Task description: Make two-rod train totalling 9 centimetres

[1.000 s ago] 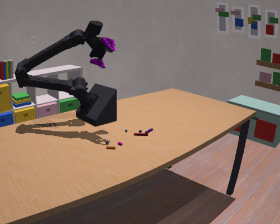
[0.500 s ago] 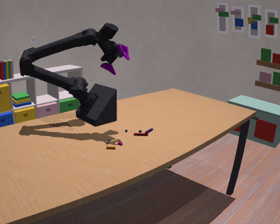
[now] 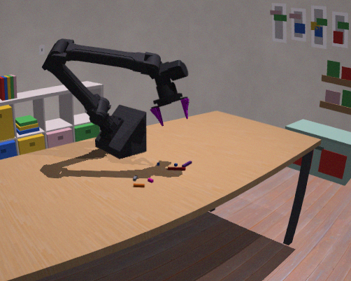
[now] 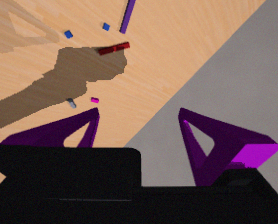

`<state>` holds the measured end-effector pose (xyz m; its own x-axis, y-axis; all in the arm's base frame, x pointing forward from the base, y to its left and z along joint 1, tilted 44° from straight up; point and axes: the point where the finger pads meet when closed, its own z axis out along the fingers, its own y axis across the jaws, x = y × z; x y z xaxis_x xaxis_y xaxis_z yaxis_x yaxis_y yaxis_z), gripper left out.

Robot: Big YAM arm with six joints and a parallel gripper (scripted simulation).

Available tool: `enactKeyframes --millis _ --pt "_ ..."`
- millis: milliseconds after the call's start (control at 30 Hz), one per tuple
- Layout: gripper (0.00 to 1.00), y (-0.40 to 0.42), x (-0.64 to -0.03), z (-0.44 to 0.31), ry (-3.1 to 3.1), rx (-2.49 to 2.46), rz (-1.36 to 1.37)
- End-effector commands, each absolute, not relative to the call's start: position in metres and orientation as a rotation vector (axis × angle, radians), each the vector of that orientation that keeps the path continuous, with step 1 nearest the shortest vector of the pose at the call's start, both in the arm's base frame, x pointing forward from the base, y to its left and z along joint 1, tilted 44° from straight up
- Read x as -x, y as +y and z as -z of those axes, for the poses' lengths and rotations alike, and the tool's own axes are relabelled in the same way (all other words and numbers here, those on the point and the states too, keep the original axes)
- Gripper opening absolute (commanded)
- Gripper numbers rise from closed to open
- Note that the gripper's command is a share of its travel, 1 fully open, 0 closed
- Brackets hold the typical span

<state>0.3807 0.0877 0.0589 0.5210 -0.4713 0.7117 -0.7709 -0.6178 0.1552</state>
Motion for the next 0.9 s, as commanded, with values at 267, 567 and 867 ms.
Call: enactKeyframes --millis 267,567,867 --pt "1.00 0.042 -0.374 0.049 -1.004 -2.212 -0.423" --pt "1.00 0.042 -0.368 0.056 -0.991 -2.213 -0.395" --pt "1.00 0.040 -0.362 0.058 -0.983 -2.208 -0.384"
